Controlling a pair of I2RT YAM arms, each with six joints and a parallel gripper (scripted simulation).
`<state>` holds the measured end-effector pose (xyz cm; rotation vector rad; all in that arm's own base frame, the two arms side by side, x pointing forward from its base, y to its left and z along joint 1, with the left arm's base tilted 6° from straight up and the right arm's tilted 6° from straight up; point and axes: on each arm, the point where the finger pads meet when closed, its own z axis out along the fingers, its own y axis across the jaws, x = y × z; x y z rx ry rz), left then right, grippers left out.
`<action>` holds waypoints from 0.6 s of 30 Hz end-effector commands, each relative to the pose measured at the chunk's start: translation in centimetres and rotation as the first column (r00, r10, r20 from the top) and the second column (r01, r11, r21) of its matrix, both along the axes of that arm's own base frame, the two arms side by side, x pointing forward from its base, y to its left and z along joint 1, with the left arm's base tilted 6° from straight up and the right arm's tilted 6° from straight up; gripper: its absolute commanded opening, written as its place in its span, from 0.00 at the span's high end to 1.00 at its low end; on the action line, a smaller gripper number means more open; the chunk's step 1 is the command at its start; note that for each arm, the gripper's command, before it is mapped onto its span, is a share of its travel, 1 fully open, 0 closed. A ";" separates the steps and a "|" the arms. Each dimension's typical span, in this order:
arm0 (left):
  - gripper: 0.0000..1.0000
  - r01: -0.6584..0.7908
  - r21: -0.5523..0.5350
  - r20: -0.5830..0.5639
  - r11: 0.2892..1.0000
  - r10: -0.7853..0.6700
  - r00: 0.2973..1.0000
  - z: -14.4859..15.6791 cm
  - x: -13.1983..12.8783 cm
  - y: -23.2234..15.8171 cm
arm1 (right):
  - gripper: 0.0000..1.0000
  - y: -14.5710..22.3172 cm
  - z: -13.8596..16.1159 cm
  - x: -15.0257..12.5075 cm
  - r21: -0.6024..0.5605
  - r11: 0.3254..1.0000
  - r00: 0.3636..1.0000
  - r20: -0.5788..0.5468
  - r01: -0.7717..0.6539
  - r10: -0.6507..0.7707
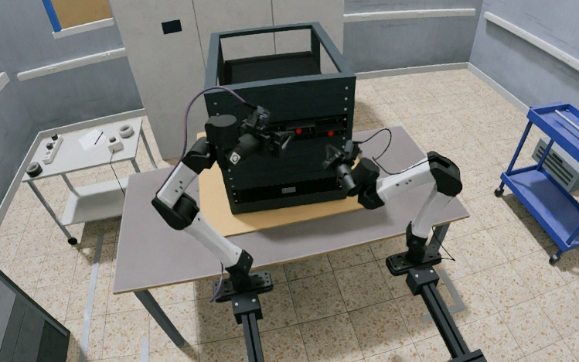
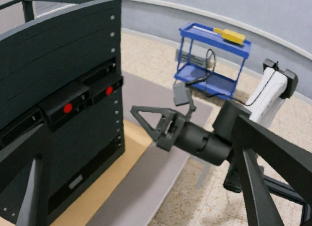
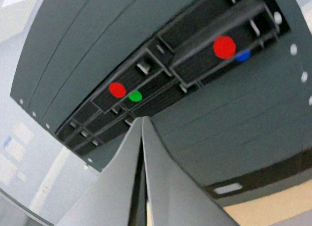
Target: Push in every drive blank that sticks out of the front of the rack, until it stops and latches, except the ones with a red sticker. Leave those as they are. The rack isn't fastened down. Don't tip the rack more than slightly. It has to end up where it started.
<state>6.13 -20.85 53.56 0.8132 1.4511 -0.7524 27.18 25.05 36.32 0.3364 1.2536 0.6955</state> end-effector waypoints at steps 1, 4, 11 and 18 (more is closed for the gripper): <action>0.00 0.020 0.009 -0.009 1.000 -0.020 1.000 0.1 -0.4 -0.3 | 1.00 0.1 1.5 -1.0 -0.187 0.982 0.992 0.119 -0.012 0.034; 0.00 0.024 0.001 -0.017 1.000 -0.024 1.000 0.6 -0.6 -0.2 | 1.00 -0.6 1.3 -1.8 -0.345 0.938 0.989 0.136 -0.010 0.061; 0.00 0.053 -0.017 -0.043 0.998 -0.054 0.998 1.7 -1.4 -0.4 | 1.00 -3.3 2.7 -4.1 -0.574 0.818 0.973 0.200 0.023 0.113; 0.00 0.064 -0.026 -0.061 0.998 -0.065 0.996 2.2 -1.8 -0.3 | 1.00 -4.9 4.4 -5.2 -0.622 0.781 0.963 0.241 0.054 0.125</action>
